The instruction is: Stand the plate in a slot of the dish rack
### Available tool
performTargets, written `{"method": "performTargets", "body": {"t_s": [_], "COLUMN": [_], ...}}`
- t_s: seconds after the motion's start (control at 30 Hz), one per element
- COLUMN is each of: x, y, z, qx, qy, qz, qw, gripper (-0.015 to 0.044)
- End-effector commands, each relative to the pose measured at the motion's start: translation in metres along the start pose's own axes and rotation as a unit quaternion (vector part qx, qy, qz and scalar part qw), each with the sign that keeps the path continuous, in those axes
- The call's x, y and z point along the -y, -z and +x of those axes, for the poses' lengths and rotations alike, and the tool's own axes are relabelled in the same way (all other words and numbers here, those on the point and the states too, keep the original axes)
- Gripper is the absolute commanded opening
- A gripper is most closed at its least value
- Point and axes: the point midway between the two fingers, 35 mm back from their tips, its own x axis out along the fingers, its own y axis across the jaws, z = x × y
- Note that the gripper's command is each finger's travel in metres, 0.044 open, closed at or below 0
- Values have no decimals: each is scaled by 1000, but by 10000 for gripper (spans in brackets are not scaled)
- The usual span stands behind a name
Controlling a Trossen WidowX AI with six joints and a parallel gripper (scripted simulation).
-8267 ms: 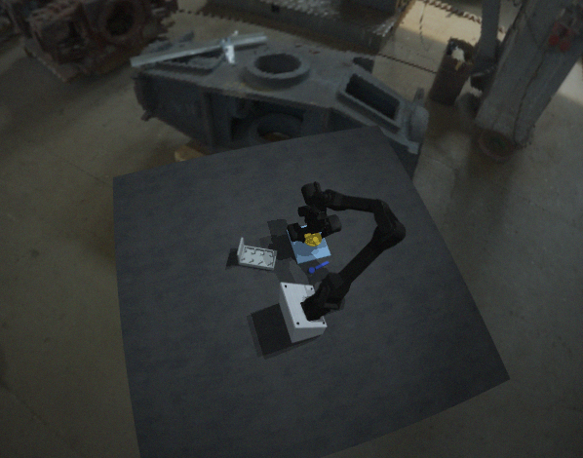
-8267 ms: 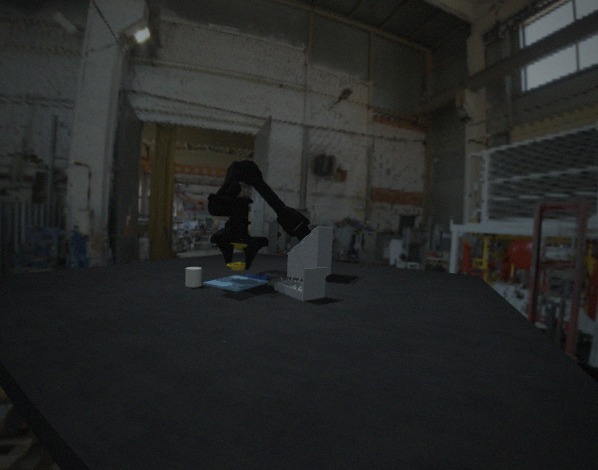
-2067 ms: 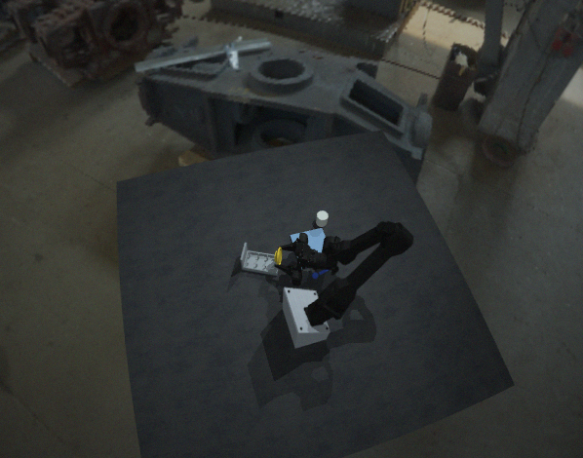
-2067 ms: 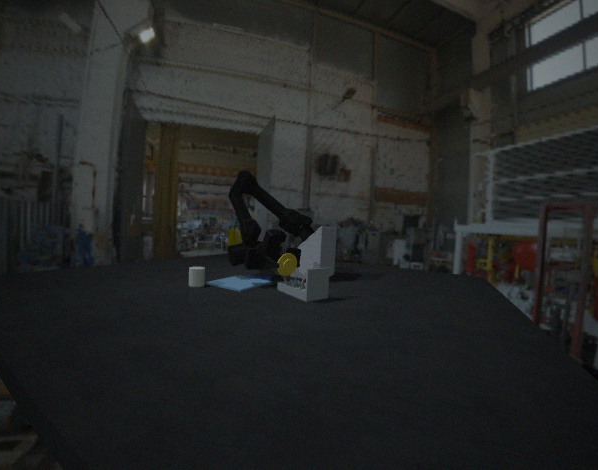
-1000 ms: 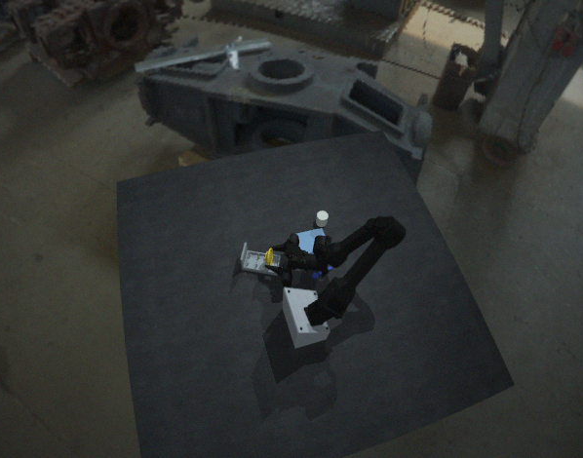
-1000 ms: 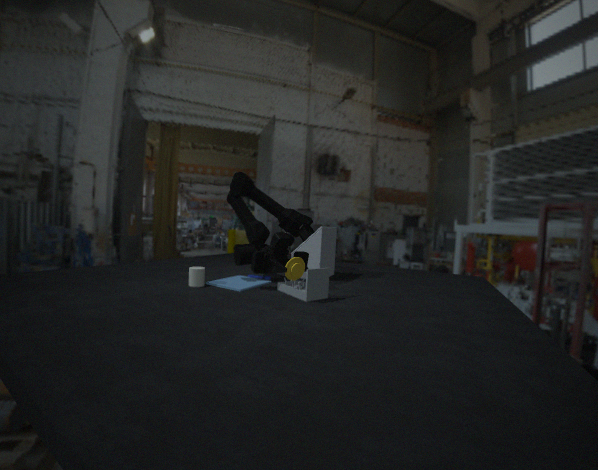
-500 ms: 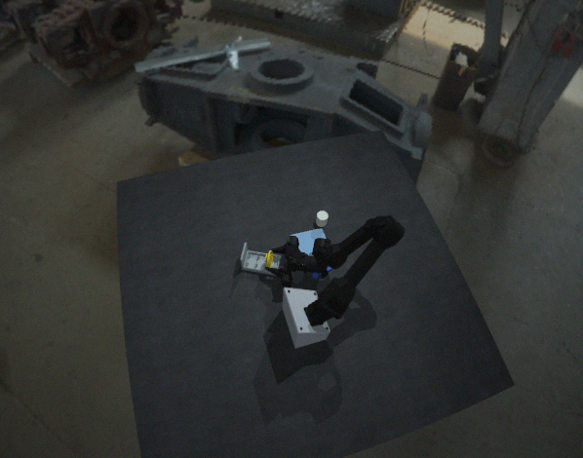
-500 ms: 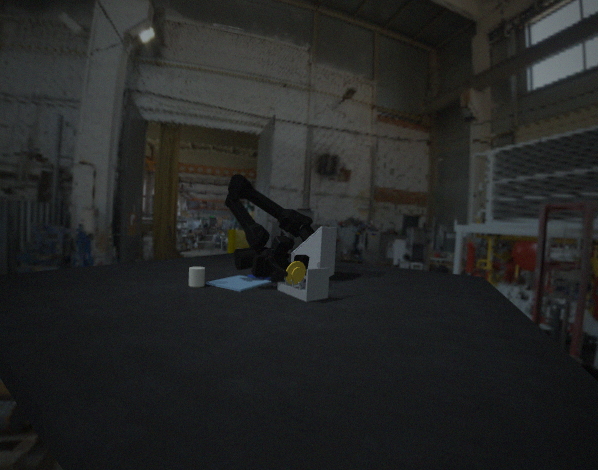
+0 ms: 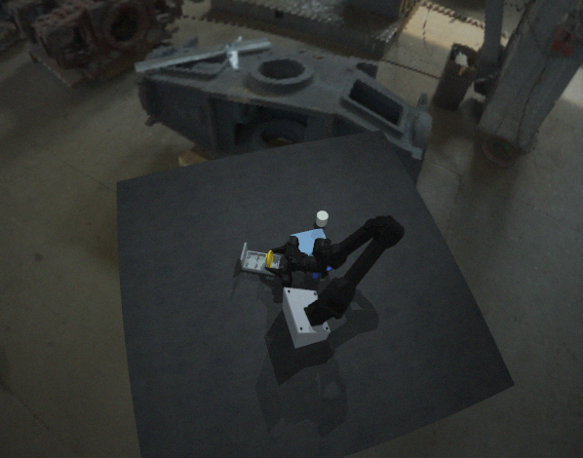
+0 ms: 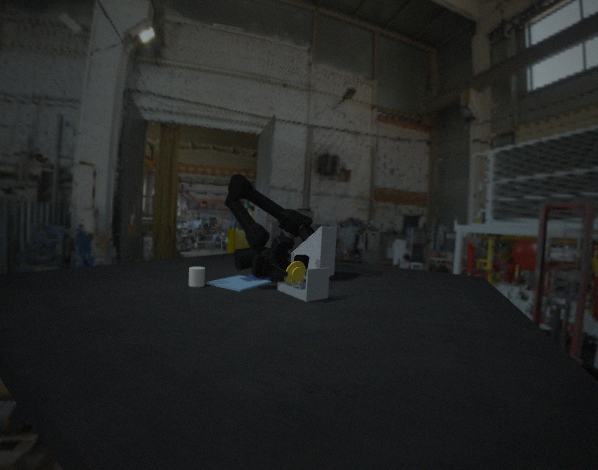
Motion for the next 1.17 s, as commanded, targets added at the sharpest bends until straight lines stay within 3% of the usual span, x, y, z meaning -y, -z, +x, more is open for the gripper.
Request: {"method": "performTargets", "body": {"t_s": [0.0, 0.23, 0.63, 0.8, 1.13], "x": [0, 2, 16, 16, 17], "y": [0, -6, -116, -118, -118], "z": [0, -1, -15, -14, -11], "qx": [0, -1, 8, 3, -78], "qy": [0, -1, -4, -8, -28], "qz": [0, 0, 8, 16, 126], "qw": [1000, 1000, 1000, 1000, 989], "gripper": [400, 400, 400, 400, 400]}}
